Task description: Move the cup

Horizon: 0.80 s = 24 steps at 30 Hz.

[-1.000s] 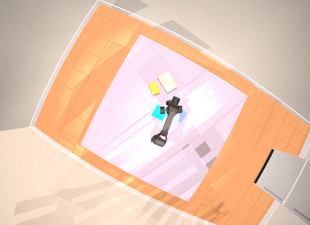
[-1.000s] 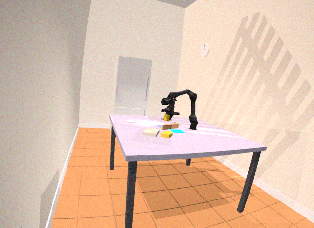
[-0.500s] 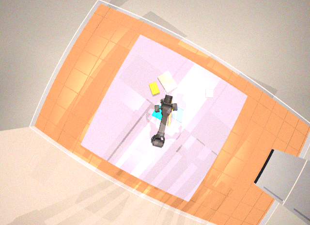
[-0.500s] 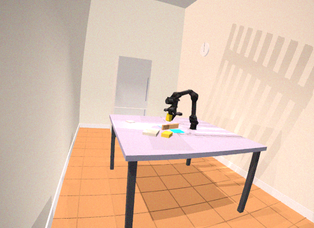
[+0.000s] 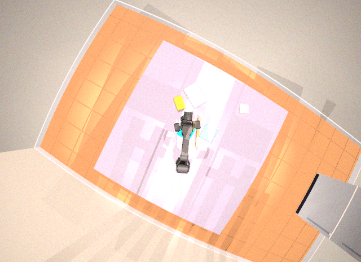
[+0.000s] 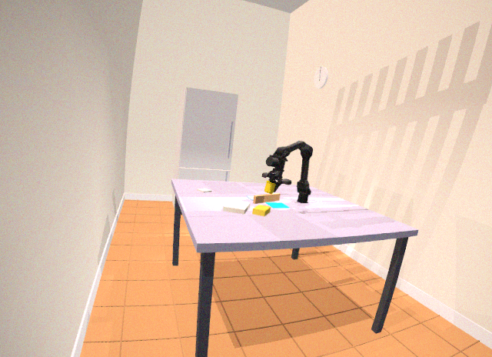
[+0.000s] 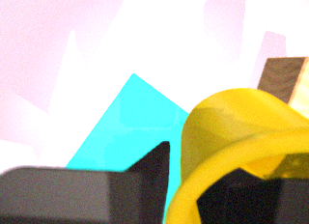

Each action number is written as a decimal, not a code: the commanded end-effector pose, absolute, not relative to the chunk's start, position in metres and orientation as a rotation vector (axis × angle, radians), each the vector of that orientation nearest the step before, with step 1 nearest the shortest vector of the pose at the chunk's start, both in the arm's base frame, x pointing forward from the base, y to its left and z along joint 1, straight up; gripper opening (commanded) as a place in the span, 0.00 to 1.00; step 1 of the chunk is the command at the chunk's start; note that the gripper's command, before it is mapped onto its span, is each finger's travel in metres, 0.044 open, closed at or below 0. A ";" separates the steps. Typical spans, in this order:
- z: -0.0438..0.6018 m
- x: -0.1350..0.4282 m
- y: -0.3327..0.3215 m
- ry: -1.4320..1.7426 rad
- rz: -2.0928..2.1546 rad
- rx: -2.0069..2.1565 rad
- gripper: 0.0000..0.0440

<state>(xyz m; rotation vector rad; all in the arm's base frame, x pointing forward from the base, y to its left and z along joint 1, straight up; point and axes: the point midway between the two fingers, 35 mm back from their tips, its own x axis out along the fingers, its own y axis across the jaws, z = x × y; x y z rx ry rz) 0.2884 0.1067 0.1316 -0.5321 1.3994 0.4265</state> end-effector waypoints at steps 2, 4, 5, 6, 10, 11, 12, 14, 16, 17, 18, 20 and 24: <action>0.124 0.280 0.112 1.398 0.420 -0.531 0.00; 0.120 0.277 0.114 1.397 0.418 -0.529 0.00; 0.118 0.275 0.114 1.396 0.417 -0.527 0.00; 0.116 0.274 0.115 1.396 0.416 -0.526 0.00; 0.108 0.269 0.117 1.394 0.409 -0.520 0.00; 0.106 0.268 0.117 1.394 0.407 -0.518 0.00; 0.103 0.266 0.118 1.394 0.406 -0.516 0.00; 0.099 0.264 0.118 1.394 0.402 -0.512 0.00; 0.094 0.261 0.118 1.395 0.398 -0.507 0.00; 0.092 0.260 0.118 1.396 0.395 -0.505 0.00; 0.090 0.258 0.118 1.397 0.393 -0.503 0.00; 0.085 0.255 0.118 1.399 0.389 -0.499 0.01; 0.076 0.249 0.117 1.407 0.378 -0.491 0.03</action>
